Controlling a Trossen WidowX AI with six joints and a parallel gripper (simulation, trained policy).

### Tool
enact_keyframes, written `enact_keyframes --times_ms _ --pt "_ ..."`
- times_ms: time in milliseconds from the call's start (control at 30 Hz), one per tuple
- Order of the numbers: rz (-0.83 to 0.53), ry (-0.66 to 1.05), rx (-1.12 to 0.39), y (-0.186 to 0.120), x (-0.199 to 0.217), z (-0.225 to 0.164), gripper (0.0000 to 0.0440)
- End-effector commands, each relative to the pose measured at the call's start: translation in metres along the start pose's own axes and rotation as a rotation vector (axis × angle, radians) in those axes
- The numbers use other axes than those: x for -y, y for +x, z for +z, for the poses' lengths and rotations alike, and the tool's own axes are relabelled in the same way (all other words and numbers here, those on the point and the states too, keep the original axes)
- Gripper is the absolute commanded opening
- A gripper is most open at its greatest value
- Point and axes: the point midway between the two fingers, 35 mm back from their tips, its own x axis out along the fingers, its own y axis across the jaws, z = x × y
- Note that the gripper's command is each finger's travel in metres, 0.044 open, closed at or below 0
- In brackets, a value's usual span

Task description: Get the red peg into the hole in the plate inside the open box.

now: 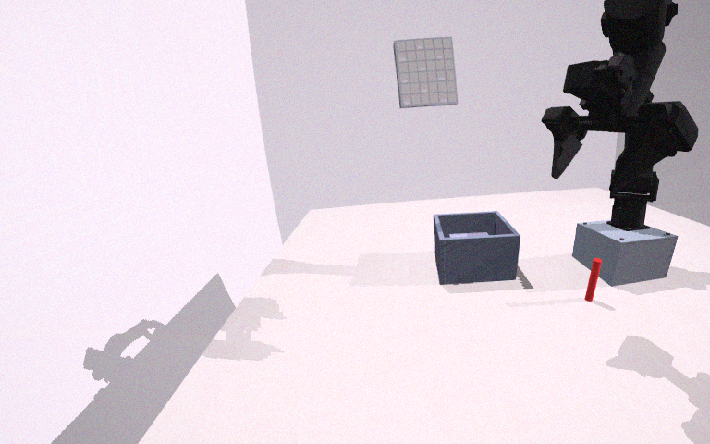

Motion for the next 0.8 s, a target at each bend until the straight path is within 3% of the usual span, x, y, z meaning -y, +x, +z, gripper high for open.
enact_keyframes --times_ms 0,767 --pt "-0.028 0.098 -0.084 0.009 0.008 -0.019 0.0440" --pt "-0.343 0.703 -0.477 0.033 0.053 -0.119 0.0424"
